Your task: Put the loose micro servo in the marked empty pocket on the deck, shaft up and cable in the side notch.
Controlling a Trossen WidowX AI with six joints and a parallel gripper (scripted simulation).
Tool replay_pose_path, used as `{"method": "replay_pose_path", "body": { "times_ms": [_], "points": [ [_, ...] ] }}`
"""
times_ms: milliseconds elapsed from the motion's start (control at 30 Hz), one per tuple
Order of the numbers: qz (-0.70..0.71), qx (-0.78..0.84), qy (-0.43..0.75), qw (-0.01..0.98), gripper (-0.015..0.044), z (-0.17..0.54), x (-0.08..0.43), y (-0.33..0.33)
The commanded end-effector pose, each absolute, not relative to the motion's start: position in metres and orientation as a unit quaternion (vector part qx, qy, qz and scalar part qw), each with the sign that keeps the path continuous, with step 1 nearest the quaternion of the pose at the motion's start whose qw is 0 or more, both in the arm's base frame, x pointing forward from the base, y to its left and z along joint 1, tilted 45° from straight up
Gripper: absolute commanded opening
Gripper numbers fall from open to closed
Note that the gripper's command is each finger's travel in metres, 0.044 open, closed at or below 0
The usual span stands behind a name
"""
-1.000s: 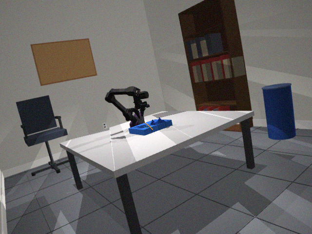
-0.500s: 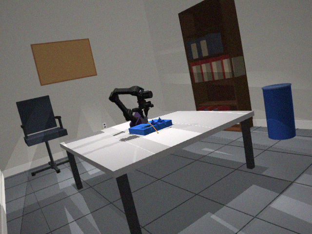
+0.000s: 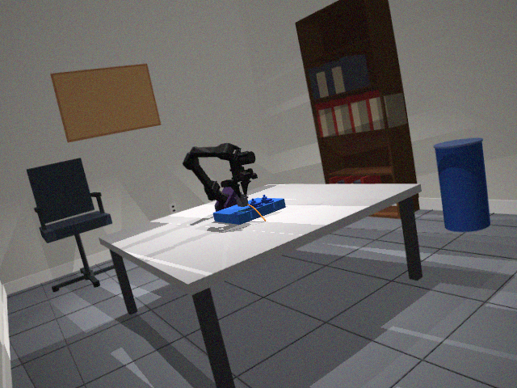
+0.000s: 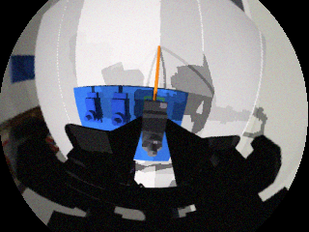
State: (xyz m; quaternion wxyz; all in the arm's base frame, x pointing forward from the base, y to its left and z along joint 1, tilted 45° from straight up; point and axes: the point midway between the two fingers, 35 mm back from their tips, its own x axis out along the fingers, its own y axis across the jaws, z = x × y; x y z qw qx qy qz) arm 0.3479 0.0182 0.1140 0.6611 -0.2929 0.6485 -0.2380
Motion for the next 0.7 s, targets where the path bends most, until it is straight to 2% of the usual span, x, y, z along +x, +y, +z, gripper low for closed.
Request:
{"method": "replay_pose_path", "body": {
  "times_ms": [0,667],
  "points": [
    [-0.237,-0.297,0.650,0.658,0.0000,0.1096,0.3472,0.0135],
    [-0.237,-0.297,0.650,0.658,0.0000,0.1019,0.3475,0.0054]
  ]
}}
